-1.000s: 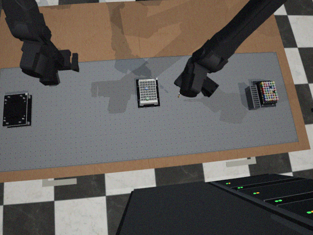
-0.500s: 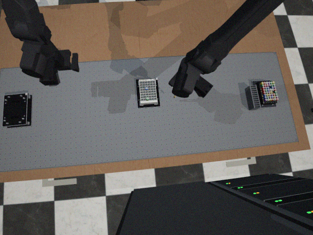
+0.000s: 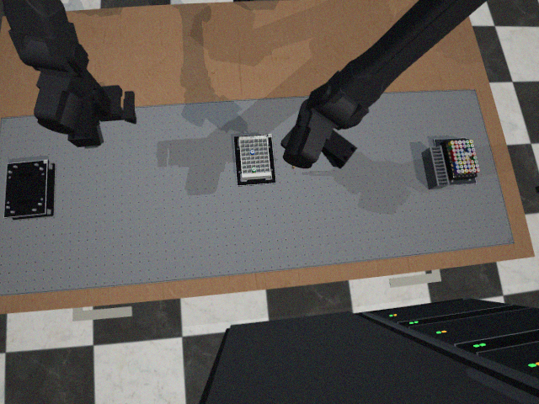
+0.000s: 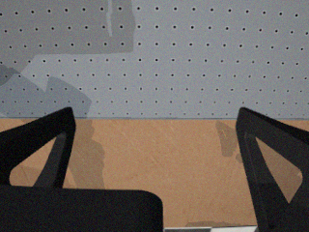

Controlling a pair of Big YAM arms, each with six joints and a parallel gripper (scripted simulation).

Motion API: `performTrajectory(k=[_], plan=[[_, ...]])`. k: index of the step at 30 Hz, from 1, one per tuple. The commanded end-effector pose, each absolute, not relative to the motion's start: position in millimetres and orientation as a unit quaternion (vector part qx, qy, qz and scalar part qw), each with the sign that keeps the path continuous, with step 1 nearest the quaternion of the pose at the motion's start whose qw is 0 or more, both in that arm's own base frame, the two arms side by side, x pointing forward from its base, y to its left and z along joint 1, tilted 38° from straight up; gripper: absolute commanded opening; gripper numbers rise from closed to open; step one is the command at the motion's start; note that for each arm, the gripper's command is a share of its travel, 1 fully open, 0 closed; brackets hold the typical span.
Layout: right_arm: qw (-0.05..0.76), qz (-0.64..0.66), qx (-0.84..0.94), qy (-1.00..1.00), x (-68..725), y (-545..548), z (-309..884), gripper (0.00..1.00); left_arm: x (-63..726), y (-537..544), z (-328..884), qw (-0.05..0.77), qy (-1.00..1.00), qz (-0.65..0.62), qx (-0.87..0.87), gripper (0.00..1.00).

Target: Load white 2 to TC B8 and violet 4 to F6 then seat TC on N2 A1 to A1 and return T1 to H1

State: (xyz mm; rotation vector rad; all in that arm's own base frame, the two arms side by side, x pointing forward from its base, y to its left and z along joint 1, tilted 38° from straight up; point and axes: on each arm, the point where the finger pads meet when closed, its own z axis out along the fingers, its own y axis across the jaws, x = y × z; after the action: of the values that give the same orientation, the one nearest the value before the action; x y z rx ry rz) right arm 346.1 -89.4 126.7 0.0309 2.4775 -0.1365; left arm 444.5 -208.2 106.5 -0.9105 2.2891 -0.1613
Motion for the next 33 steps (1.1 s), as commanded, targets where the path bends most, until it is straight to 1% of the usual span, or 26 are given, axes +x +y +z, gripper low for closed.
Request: performTrajectory(k=[1,33], plan=[[0.332,-0.055,0.013,0.942,351,-91,136,1.0,446,-229,110,0.329,0.877,-0.066,-0.344,0.09],[0.332,-0.055,0.013,0.942,351,-91,136,1.0,445,-277,103,0.329,0.877,-0.066,-0.343,0.09]])
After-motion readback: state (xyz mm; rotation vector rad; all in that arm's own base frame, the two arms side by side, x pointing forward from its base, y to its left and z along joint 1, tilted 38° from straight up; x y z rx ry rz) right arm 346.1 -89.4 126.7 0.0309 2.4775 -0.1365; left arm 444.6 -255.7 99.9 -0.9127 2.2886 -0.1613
